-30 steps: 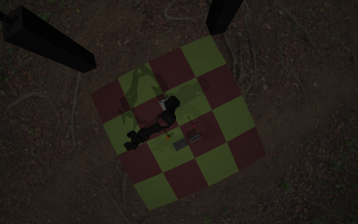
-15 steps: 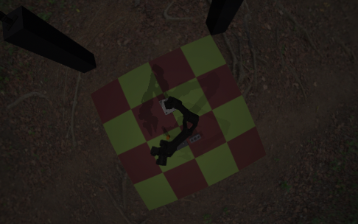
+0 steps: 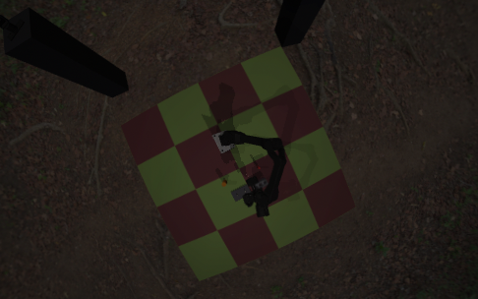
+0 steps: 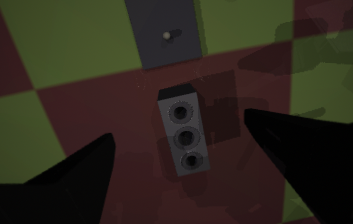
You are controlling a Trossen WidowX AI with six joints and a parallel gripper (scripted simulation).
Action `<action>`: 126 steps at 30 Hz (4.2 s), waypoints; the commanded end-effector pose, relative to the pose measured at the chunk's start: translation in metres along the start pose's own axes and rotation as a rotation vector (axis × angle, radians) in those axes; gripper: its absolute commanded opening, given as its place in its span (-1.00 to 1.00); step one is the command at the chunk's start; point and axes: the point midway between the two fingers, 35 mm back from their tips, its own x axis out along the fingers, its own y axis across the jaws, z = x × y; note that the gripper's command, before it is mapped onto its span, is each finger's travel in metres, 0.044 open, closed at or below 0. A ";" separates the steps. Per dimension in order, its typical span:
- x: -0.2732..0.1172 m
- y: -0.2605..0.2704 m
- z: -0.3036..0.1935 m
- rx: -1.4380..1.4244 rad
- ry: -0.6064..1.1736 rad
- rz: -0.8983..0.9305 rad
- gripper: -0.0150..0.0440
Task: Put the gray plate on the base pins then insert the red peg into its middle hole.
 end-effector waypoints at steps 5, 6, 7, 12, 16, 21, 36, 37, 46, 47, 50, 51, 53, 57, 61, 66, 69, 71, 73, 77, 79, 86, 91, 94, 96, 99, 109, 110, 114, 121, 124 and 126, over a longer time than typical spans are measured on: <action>0.001 -0.008 -0.043 -0.083 0.052 -0.058 1.00; 0.008 -0.008 -0.044 -0.083 0.052 -0.057 1.00; 0.019 -0.007 -0.044 -0.083 0.052 -0.057 1.00; 0.030 -0.008 -0.044 -0.083 0.053 -0.057 1.00; 0.044 -0.007 -0.045 -0.083 0.054 -0.057 1.00; 0.049 -0.007 -0.045 -0.083 0.054 -0.057 1.00; 0.074 -0.008 -0.046 -0.083 0.054 -0.057 1.00; 0.075 -0.008 -0.046 -0.083 0.054 -0.057 1.00; 0.089 -0.009 -0.047 -0.083 0.055 -0.057 1.00; 0.091 -0.009 -0.047 -0.083 0.055 -0.057 1.00; 0.096 -0.009 -0.048 -0.083 0.056 -0.057 1.00; 0.097 -0.010 -0.048 -0.083 0.056 -0.057 1.00; 0.100 -0.010 -0.048 -0.083 0.056 -0.057 1.00; 0.103 -0.010 -0.048 -0.083 0.056 -0.057 0.91; 0.103 -0.010 -0.048 -0.083 0.056 -0.057 0.56; 0.103 -0.010 -0.048 -0.083 0.056 -0.057 0.11; 0.103 -0.010 -0.048 -0.083 0.056 -0.057 -0.09; 0.103 -0.010 -0.048 -0.083 0.056 -0.057 -0.14; 0.103 -0.010 -0.048 -0.083 0.056 -0.057 -0.18; 0.103 -0.010 -0.048 -0.083 0.056 -0.057 -0.27; 0.103 -0.010 -0.048 -0.083 0.056 -0.057 -0.38; 0.086 -0.007 -0.047 -0.083 0.052 -0.056 -0.49; 0.071 -0.005 -0.045 -0.082 0.049 -0.055 -0.49; 0.061 -0.004 -0.044 -0.082 0.047 -0.054 -0.49; 0.055 -0.004 -0.044 -0.082 0.046 -0.054 -0.49; 0.045 -0.004 -0.043 -0.081 0.045 -0.054 -0.49; 0.014 -0.005 -0.042 -0.082 0.045 -0.055 -0.49; 0.010 -0.005 -0.042 -0.082 0.045 -0.055 -0.49; -0.002 -0.007 -0.042 -0.082 0.046 -0.056 -0.49; -0.025 -0.010 -0.043 -0.082 0.049 -0.058 -0.49; -0.032 -0.012 -0.043 -0.082 0.051 -0.058 -0.49; -0.032 -0.012 -0.043 -0.082 0.051 -0.058 -0.49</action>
